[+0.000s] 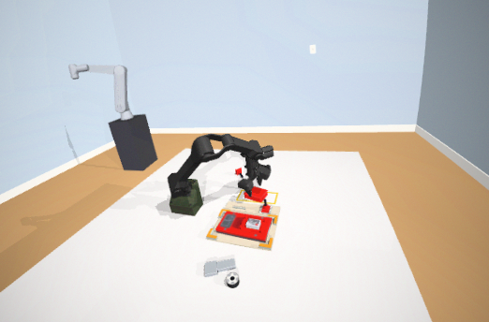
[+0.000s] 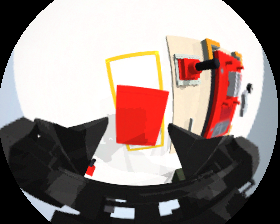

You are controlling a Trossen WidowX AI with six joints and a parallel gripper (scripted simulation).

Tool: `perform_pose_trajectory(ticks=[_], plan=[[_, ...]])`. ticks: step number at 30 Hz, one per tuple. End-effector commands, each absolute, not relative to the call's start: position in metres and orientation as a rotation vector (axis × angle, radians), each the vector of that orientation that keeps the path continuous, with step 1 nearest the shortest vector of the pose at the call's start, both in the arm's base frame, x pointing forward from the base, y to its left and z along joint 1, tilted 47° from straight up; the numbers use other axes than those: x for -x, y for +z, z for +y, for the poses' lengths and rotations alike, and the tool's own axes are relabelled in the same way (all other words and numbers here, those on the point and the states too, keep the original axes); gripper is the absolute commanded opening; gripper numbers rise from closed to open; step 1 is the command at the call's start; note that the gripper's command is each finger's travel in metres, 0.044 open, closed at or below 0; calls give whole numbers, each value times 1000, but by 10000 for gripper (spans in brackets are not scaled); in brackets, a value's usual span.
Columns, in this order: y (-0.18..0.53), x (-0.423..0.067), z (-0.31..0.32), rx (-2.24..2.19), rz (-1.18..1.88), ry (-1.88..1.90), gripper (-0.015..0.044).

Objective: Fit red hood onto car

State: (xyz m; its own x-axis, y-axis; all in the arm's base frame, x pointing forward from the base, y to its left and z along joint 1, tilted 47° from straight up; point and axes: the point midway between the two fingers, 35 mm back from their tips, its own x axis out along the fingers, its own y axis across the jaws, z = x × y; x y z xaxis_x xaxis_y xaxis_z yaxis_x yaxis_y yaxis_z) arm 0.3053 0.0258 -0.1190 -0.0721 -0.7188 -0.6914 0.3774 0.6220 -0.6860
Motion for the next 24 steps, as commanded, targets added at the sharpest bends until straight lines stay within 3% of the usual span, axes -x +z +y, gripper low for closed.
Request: perform_pose_trajectory(ticks=[1,24], plan=[[-120,-306,24,326,1364,-926,440],[-128,-305,16,326,1364,-927,440]])
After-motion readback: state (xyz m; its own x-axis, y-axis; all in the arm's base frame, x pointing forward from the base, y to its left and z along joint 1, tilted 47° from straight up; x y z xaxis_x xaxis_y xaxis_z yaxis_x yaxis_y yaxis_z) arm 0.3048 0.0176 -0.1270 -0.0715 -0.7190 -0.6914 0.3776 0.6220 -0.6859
